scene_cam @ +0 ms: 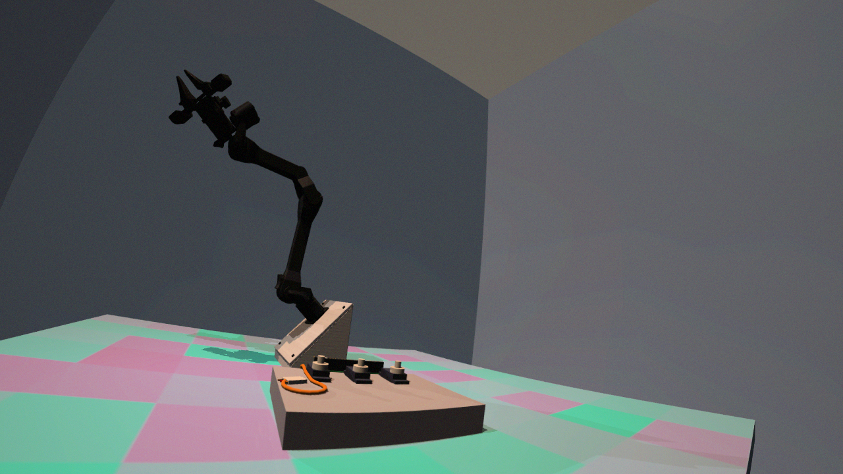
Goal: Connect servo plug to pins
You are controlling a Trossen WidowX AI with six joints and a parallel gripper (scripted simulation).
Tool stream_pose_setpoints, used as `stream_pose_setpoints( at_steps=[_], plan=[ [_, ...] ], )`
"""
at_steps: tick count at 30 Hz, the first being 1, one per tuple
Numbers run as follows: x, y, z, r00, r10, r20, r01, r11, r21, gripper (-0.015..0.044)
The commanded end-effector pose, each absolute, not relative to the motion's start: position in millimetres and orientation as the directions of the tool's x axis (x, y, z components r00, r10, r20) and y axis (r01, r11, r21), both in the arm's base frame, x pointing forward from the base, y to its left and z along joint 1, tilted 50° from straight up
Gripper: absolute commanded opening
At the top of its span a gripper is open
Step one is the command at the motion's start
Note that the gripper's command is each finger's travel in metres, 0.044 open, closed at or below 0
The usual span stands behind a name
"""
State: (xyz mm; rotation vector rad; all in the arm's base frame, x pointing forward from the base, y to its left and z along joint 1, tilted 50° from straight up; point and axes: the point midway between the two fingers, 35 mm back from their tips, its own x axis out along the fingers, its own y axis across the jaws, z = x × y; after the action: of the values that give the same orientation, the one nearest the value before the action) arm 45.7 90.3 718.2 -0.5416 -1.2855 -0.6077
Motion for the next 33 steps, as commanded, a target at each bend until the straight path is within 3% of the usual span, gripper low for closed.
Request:
stream_pose_setpoints(
  at_steps=[1, 33],
  plan=[
    [37, 73, 715, 0.161, -0.15, 0.976, 0.671, 0.742, 0.003, 0.0115],
    [30, -27, 684, 0.234, -0.336, 0.913, 0.55, 0.82, 0.161, 0.0115]
  ],
)
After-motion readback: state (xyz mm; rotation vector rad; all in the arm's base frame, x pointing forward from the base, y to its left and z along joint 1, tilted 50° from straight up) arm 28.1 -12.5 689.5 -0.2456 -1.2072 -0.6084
